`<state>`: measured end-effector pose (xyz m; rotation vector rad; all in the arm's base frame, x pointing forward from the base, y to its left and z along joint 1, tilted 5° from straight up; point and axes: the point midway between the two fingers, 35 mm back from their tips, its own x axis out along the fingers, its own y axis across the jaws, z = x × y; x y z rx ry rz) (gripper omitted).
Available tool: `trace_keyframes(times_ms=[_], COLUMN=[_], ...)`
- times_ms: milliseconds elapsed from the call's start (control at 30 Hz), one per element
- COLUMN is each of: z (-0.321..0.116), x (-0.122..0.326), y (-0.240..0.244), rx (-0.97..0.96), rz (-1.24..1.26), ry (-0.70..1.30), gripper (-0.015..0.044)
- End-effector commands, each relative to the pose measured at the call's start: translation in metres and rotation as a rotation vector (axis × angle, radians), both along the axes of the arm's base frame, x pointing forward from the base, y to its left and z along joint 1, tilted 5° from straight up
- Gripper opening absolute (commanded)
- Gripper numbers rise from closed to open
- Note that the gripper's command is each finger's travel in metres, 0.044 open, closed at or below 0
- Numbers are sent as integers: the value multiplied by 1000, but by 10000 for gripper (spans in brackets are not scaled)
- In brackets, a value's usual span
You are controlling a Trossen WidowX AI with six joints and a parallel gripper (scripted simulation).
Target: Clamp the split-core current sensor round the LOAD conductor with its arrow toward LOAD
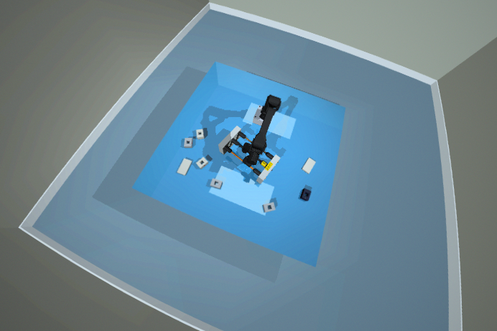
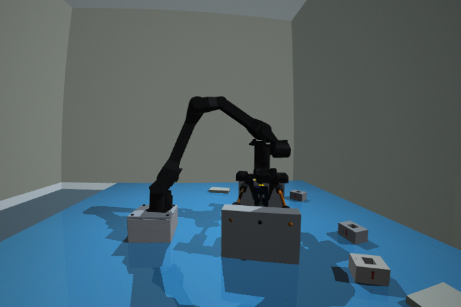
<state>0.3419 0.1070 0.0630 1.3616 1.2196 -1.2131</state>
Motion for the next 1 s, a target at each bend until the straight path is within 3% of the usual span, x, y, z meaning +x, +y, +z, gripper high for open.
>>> trace_keyframes(times_ms=[0, 100, 967], z=[0, 0, 0], x=[0, 0, 0], y=[0, 0, 0], rx=[-1, -1, -1], rz=[0, 0, 0], ry=[2, 2, 2], gripper=[184, 261, 261])
